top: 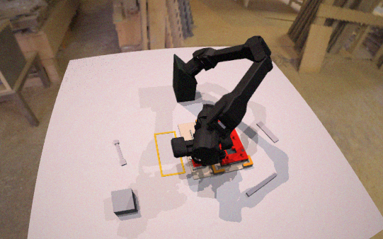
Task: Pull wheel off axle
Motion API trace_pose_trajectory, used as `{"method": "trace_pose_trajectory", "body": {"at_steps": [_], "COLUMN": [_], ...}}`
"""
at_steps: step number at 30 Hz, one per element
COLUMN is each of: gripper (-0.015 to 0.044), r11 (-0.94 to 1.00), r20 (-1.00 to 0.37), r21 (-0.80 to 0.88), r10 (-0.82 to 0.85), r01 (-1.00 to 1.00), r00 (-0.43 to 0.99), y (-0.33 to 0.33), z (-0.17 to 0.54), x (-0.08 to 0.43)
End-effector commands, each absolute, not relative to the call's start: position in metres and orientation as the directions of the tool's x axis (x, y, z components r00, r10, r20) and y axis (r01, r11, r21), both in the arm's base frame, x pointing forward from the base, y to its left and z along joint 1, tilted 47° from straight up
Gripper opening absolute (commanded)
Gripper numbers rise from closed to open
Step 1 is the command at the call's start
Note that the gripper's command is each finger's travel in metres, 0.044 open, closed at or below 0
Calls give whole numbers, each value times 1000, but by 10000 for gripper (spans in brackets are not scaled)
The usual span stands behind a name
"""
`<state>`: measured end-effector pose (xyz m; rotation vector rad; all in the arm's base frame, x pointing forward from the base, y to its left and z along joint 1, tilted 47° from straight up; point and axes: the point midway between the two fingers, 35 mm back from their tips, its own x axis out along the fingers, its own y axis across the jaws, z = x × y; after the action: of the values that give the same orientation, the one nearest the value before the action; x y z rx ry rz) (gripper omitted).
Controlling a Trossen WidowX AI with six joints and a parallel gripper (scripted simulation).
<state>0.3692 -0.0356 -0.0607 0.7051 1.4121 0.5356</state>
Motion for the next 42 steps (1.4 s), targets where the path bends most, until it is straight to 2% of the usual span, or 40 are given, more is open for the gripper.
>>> {"method": "trace_pose_trajectory", "body": {"at_steps": [1,42], "gripper": [0,0], "r11": [693,692], "r20": [-696,-695], "r21": [718,719], "r10": [711,711], "r01": [69,72], "r00": [103,108], "y": [-38,-48], "z": [-59,-50], "x": [370,368]}}
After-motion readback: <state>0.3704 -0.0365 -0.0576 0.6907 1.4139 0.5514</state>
